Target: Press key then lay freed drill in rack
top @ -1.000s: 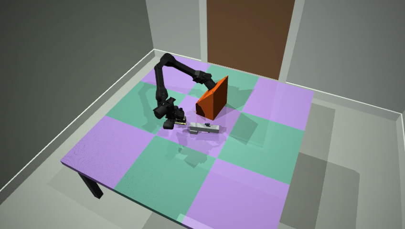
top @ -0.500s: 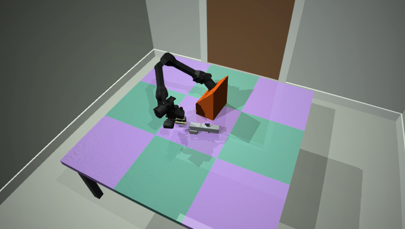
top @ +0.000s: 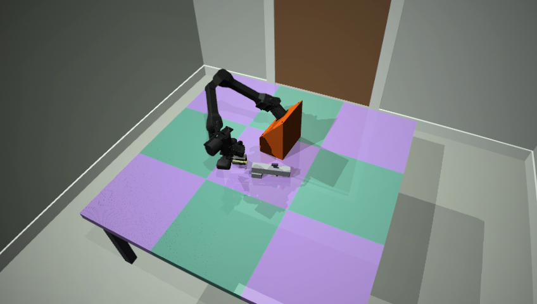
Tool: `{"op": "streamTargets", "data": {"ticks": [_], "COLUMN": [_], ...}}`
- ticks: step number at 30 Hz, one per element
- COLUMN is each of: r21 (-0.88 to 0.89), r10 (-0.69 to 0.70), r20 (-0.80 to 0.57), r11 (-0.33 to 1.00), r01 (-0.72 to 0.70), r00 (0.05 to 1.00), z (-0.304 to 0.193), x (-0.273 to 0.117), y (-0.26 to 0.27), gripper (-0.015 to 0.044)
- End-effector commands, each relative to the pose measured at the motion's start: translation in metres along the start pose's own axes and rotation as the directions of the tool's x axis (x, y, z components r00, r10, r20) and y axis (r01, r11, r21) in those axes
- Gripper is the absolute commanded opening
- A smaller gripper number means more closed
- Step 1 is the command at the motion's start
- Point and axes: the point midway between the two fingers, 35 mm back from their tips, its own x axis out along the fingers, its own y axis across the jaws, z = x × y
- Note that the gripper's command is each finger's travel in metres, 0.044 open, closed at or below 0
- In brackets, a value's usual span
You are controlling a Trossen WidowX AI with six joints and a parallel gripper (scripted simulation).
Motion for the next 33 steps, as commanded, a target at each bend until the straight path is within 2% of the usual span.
{"op": "streamTargets", "data": {"ticks": [1,33], "r21": [0.002,0.002], "r10": [-0.002,-0.003], "r20": [-0.003,-0.003], "r11": [1.0,1.0], "r01": [0.002,0.003], "r00": [1.0,1.0], "z": [0.0,0.001], "x": [-0.003,-0.017], "y": [0.0,-0.001], "gripper": [0.0,0.0]}}
